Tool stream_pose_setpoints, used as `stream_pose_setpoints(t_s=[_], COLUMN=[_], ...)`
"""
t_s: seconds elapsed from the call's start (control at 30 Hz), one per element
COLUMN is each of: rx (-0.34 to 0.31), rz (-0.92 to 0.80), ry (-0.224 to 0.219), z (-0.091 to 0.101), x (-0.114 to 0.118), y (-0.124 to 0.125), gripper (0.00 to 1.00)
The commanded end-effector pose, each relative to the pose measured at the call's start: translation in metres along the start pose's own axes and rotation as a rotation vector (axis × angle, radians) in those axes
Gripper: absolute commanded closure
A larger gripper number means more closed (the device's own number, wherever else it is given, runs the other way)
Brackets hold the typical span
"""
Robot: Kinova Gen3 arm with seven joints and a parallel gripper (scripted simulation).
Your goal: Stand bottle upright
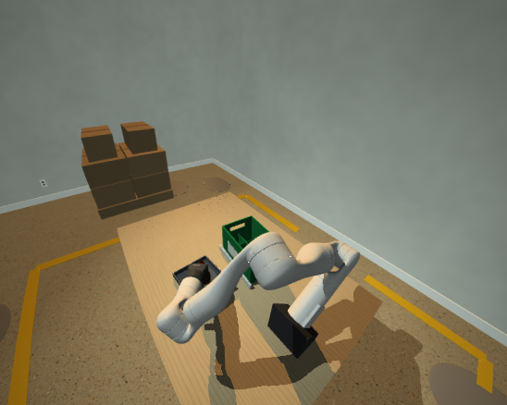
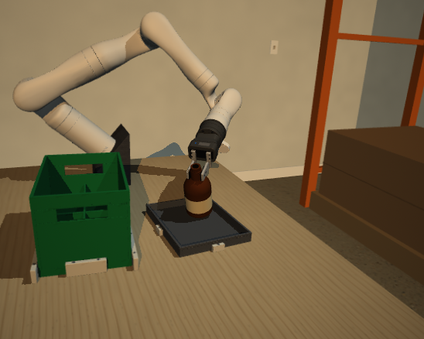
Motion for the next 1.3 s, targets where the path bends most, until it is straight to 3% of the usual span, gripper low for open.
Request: stream_pose_setpoints(t_s=[0.0, 0.9, 0.93, 1.27], rx=[0.000, 0.000, 0.000, 0.000], rz=[-0.002, -0.002, -0.002, -0.002], ry=[-0.001, -0.001, -0.001, -0.001], z=[0.0005, 0.0005, 0.0005, 0.0005], x=[0.0005, 0.0005, 0.0005, 0.0005], y=[-0.0012, -0.0012, -0.0012, -0.0012], gripper=[1.00, 1.00, 0.00, 0.00])
Point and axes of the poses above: the point where the finger pads meet when closed, its own z axis back along the fingers, its own x axis across the jaws, y = z × x, the point moved 10 cm from there along z, back along the fingers, and after that the axes turned 4 degrees about -z, right-handed, at the moved point
